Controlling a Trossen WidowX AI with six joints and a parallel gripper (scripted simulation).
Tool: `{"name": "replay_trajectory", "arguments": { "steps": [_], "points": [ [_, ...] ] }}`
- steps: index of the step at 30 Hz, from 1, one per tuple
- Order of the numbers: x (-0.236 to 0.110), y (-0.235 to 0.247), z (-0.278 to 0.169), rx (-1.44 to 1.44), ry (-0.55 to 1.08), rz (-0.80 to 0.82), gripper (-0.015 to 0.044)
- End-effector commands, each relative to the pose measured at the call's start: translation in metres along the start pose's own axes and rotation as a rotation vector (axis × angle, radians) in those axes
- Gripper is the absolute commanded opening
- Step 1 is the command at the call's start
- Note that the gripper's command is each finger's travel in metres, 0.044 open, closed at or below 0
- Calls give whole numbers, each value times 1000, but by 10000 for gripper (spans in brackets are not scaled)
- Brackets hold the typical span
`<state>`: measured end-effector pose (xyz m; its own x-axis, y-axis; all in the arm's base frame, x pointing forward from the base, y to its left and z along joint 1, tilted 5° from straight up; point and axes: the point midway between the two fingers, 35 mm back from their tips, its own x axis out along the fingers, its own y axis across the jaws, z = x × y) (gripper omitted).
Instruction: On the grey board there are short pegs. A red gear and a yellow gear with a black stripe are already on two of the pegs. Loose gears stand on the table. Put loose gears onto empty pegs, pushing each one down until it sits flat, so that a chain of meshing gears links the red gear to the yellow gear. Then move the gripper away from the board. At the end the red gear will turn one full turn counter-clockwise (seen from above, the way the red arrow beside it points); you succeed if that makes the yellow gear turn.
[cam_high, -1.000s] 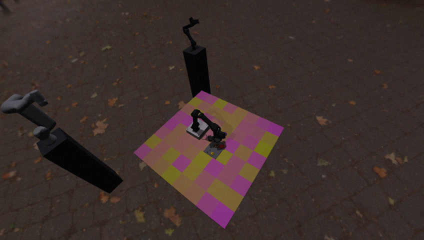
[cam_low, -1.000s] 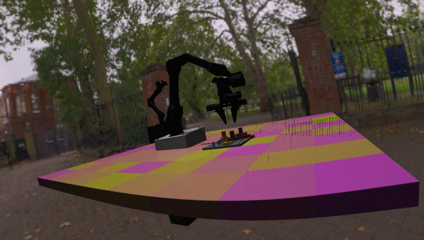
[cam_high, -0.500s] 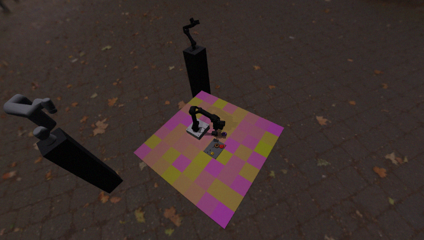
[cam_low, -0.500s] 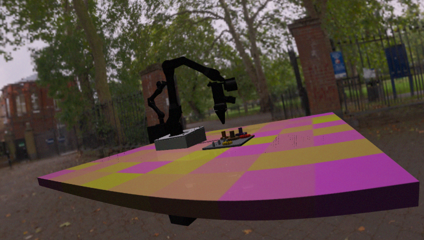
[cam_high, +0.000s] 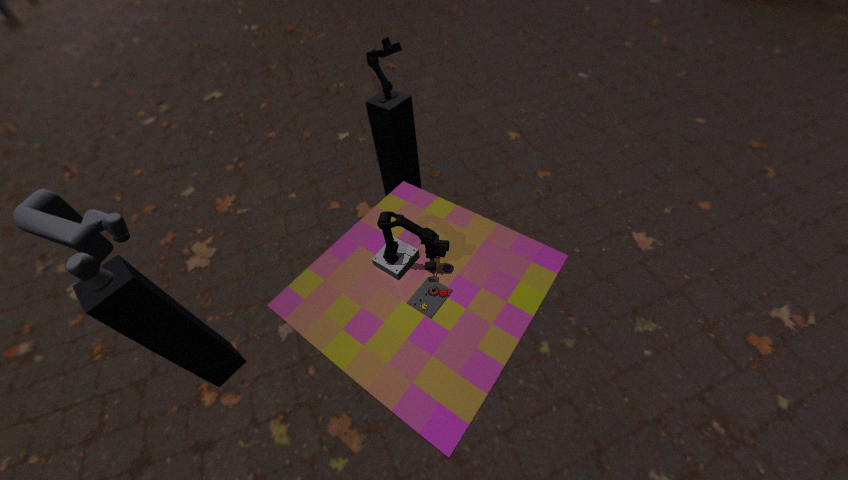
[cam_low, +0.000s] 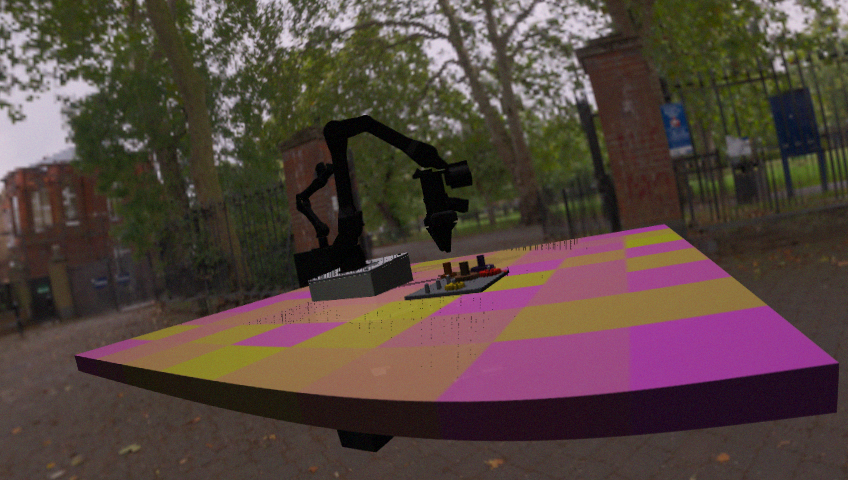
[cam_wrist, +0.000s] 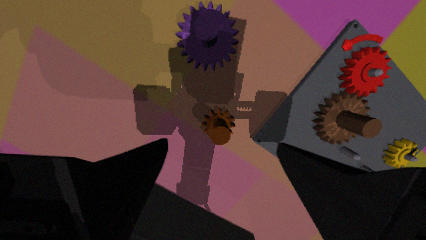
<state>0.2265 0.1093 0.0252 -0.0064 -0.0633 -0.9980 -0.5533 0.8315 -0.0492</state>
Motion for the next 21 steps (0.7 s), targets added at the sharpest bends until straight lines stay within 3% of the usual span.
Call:
{"name": "replay_trajectory", "arguments": {
  "steps": [1, 21],
  "points": [
    [13, 1, -3, -7, 10, 4, 440],
    [40, 0, -3, -7, 10, 4, 440]
  ]
}}
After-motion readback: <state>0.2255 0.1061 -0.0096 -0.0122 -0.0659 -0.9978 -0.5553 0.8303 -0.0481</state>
